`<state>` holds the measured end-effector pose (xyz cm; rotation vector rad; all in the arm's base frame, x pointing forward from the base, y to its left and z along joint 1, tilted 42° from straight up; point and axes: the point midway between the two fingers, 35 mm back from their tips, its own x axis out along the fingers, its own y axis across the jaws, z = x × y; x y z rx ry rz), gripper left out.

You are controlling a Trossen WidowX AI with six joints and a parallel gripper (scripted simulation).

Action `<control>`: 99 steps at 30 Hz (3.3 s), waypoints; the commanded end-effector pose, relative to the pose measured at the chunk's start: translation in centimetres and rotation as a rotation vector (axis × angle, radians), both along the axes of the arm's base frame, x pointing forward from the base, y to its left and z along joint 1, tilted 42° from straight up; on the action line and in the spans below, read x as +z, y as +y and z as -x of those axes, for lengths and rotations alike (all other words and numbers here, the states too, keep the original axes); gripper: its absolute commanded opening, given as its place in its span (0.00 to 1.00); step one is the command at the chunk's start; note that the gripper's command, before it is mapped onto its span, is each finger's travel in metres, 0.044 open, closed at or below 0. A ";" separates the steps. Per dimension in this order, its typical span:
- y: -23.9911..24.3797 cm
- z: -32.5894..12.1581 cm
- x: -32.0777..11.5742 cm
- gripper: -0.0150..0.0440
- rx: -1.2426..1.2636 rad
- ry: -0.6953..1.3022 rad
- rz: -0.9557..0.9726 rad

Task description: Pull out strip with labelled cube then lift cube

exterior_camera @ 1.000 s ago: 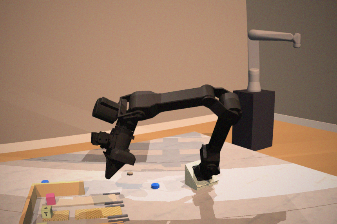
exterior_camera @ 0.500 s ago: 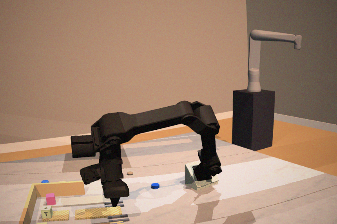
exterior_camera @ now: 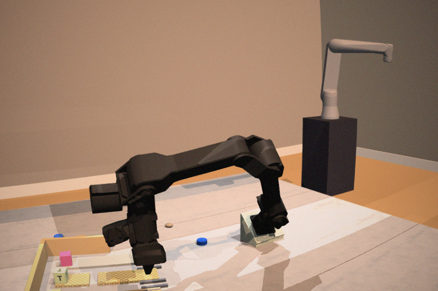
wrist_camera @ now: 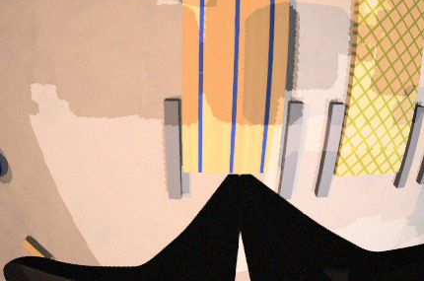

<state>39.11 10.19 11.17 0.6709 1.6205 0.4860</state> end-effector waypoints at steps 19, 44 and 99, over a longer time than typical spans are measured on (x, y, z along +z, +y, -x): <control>2.4 0.2 -2.9 0.25 -0.006 0.009 0.003; 3.7 0.4 -4.2 0.25 -0.005 0.010 0.001; 4.0 1.8 -4.3 0.25 -0.005 0.011 0.001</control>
